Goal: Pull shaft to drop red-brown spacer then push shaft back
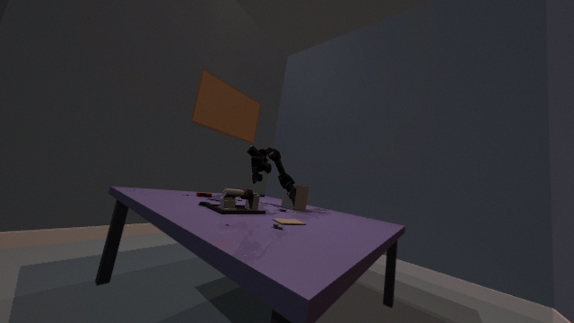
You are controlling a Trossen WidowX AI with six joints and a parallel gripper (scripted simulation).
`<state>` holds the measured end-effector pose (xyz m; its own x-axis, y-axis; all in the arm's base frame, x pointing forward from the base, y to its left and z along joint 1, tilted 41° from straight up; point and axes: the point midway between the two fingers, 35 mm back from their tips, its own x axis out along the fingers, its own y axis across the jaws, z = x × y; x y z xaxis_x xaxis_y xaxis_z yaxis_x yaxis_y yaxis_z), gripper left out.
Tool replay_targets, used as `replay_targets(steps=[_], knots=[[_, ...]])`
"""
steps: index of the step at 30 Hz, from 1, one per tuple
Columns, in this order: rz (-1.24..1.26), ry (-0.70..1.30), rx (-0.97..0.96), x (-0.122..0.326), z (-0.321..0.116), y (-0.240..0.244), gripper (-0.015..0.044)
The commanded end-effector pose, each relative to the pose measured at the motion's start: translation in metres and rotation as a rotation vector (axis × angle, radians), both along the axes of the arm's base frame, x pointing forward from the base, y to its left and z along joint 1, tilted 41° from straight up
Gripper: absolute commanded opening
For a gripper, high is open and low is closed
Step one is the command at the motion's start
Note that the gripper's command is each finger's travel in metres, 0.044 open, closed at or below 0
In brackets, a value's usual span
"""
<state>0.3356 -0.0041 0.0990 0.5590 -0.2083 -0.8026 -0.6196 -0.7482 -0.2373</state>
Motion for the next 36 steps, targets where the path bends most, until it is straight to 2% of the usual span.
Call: replay_targets(steps=[1, 2, 11, 21, 29, 36], knots=[[-0.013, -0.004, 0.005, 0.001, -0.001, 0.000, 0.0426], [-0.053, -0.016, 0.022, 0.003, -0.004, 0.001, 0.0440], [-0.710, -0.316, 0.340, 0.027, -0.060, 0.023, 0.0440], [-1.306, -0.781, 0.838, 0.027, -0.116, 0.049, 0.0440], [-1.512, -1.003, 1.145, 0.016, -0.139, 0.061, 0.0440], [-1.515, -1.008, 1.151, 0.015, -0.139, 0.060, 0.0440]])
